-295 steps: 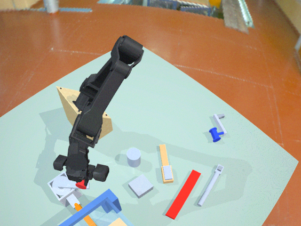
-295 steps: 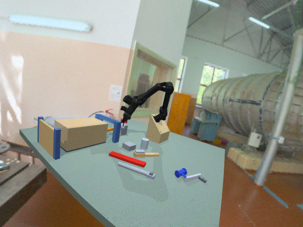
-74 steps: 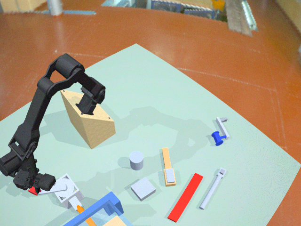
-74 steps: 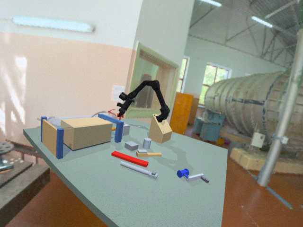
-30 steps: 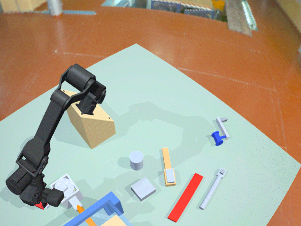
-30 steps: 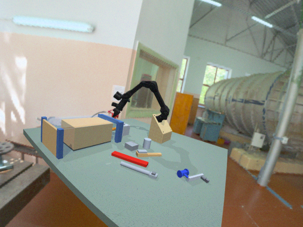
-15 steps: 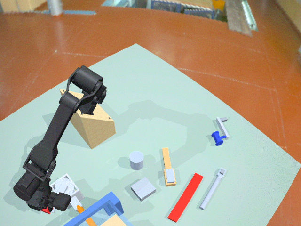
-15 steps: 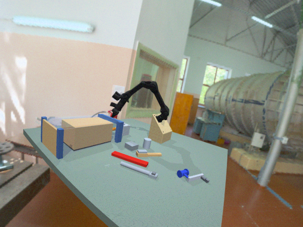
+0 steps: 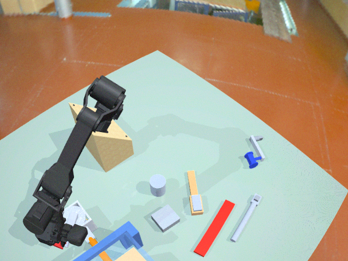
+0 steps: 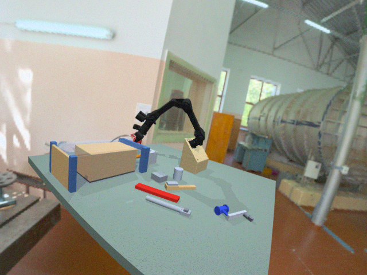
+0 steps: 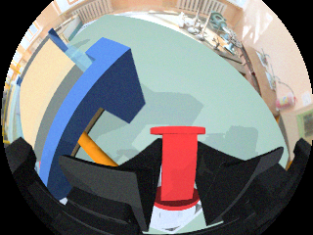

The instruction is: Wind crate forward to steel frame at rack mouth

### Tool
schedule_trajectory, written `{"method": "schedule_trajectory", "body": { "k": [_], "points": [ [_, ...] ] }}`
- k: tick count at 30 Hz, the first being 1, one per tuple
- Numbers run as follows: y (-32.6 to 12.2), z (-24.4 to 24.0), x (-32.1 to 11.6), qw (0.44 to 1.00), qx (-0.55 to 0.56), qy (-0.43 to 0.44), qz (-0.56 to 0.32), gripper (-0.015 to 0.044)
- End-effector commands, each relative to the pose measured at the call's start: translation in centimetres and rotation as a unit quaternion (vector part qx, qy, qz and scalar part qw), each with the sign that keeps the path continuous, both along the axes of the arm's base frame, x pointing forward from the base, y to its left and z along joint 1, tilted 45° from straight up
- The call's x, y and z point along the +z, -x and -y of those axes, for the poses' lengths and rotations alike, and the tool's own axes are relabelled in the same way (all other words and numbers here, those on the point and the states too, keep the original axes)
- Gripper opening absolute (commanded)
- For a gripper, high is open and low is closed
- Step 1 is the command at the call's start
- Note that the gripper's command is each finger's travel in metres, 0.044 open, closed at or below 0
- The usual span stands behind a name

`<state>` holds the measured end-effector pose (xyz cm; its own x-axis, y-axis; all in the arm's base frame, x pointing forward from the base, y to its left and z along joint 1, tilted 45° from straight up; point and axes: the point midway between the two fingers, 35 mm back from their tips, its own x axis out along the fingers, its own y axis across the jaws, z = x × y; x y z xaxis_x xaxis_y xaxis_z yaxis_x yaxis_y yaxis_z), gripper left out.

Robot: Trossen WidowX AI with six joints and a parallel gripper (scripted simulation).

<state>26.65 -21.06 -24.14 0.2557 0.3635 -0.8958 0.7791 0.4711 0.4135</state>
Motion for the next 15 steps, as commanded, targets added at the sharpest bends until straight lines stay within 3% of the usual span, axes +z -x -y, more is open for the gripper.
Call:
{"method": "schedule_trajectory", "body": {
  "k": [1, 15],
  "points": [
    [-1.2, -1.5, 1.0, 1.0, 0.006, -0.016, 0.011, 0.0],
    [-2.2, -2.9, 2.2, 1.0, 0.006, -0.018, 0.012, 0.0]
  ]
}}
